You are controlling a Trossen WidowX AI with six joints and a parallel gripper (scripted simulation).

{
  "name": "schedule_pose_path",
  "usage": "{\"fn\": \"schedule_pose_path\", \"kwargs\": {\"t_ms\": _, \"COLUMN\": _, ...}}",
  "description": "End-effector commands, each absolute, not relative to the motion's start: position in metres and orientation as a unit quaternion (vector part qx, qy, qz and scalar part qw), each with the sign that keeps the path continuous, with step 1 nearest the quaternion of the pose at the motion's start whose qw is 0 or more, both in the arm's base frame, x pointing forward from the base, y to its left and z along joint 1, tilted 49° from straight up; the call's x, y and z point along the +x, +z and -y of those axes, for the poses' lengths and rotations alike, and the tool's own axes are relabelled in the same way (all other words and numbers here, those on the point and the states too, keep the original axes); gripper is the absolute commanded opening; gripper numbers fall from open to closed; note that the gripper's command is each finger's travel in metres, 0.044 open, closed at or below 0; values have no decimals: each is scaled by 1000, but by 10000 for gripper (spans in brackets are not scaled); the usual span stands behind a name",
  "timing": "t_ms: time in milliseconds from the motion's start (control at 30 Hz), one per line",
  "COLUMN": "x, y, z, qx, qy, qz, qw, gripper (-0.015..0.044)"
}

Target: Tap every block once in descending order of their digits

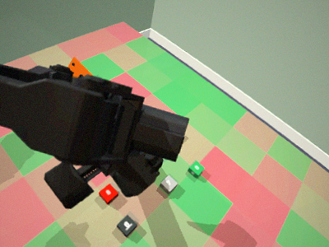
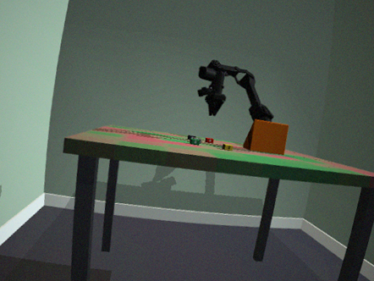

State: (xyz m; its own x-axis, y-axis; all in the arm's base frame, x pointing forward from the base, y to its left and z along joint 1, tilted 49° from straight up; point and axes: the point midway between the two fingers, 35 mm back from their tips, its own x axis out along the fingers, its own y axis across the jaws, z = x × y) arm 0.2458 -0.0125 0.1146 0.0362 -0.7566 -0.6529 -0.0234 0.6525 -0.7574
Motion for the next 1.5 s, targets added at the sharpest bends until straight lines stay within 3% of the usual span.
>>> {"fn": "schedule_pose_path", "kwargs": {"t_ms": 0, "x": 245, "y": 115, "z": 15, "qx": -309, "qy": -277, "qz": -645, "qw": 642, "gripper": 400}}
{"fn": "schedule_pose_path", "kwargs": {"t_ms": 633, "x": 248, "y": 109, "z": 8, "qx": -308, "qy": -275, "qz": -645, "qw": 643, "gripper": 400}}
{"fn": "schedule_pose_path", "kwargs": {"t_ms": 900, "x": 265, "y": 25, "z": -85, "qx": -301, "qy": -262, "qz": -649, "qw": 648, "gripper": 400}}
{"fn": "schedule_pose_path", "kwargs": {"t_ms": 1133, "x": 237, "y": -67, "z": -154, "qx": -302, "qy": -269, "qz": -647, "qw": 646, "gripper": 400}}
{"fn": "schedule_pose_path", "kwargs": {"t_ms": 1467, "x": 226, "y": -87, "z": -165, "qx": -304, "qy": -272, "qz": -646, "qw": 645, "gripper": 400}}
